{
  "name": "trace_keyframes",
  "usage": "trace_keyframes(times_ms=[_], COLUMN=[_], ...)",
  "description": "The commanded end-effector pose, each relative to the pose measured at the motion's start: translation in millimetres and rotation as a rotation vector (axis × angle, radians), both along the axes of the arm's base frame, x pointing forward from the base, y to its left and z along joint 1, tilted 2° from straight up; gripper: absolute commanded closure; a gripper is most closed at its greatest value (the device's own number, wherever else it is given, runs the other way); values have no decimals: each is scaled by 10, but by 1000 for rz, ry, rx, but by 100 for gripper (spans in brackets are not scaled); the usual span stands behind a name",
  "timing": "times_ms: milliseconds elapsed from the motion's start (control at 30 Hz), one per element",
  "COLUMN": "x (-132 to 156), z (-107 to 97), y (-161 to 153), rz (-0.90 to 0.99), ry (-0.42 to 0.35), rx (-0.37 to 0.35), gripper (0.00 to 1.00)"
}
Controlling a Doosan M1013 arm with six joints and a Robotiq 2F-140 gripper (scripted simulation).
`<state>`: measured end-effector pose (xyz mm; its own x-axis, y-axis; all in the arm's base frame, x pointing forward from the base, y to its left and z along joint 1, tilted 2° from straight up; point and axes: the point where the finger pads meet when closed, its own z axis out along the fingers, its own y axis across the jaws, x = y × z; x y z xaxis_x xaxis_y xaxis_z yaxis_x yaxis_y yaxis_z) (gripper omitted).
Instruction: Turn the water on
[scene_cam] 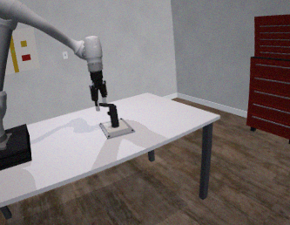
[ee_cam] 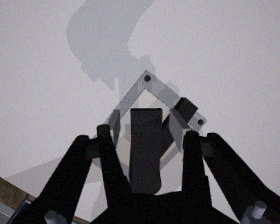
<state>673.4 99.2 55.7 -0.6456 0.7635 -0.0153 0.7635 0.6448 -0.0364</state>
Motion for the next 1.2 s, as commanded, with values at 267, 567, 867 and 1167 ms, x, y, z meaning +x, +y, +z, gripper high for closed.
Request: trace_keyframes(times_ms=[267,567,867,1167], x=[0,0,0,0], z=[1,1,1,1], y=[0,0,0,0], rz=[0,0,0,0], ry=[0,0,0,0], rx=[0,0,0,0], gripper=[57,57,100,100])
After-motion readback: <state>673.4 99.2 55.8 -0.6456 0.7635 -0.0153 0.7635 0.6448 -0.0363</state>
